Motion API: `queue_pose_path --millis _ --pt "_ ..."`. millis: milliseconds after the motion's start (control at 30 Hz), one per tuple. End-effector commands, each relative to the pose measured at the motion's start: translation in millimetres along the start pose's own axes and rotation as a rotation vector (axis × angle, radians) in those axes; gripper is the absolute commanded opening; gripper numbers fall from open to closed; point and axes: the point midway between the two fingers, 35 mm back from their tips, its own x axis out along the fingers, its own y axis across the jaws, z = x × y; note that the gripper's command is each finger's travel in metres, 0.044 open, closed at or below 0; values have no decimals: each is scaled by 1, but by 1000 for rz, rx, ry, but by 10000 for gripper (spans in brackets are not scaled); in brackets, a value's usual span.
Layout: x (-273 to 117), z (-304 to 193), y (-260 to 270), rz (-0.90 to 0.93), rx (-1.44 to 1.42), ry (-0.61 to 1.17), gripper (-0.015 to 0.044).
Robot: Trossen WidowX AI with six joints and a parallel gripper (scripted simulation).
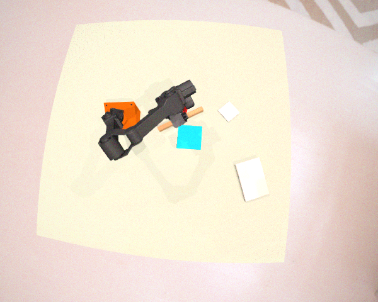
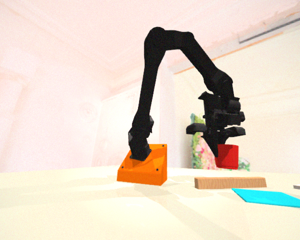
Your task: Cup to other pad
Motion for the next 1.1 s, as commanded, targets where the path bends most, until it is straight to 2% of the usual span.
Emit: queue_pose_path --millis 0,1067 --pt "-2 11 0 6 2 -6 0" --pt "-7 103 -3 5 4 -11 0"
